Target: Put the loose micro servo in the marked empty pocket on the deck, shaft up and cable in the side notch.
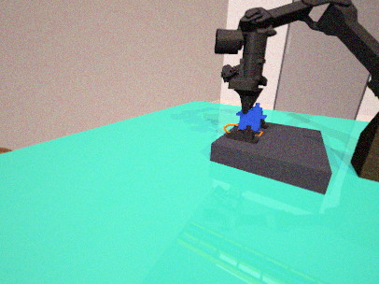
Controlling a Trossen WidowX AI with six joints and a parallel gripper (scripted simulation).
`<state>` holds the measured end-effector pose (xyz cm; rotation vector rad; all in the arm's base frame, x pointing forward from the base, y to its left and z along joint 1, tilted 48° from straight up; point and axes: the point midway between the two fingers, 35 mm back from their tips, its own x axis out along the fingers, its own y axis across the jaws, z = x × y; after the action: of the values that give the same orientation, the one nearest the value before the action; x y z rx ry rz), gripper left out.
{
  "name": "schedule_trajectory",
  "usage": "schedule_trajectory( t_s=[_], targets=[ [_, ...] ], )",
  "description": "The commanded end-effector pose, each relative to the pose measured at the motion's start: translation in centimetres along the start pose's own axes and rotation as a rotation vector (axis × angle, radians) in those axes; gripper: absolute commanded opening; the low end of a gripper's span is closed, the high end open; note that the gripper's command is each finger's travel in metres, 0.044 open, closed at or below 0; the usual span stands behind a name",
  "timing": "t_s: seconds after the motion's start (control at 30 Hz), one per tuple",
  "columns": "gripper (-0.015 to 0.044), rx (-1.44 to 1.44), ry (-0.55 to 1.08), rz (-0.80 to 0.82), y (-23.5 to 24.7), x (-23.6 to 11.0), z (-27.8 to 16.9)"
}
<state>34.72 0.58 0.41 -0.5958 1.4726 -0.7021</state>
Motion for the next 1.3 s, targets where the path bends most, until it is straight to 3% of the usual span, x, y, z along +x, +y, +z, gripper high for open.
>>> schedule_trajectory(
  t_s=[0.0, 1.27],
  targets=[
    [0.0, 0.001, -0.003, 0.006, 0.2, 0.0, 0.0],
    [0.0, 0.001, -0.003, 0.004, 0.2, 4.0, 0.0]
  ],
)
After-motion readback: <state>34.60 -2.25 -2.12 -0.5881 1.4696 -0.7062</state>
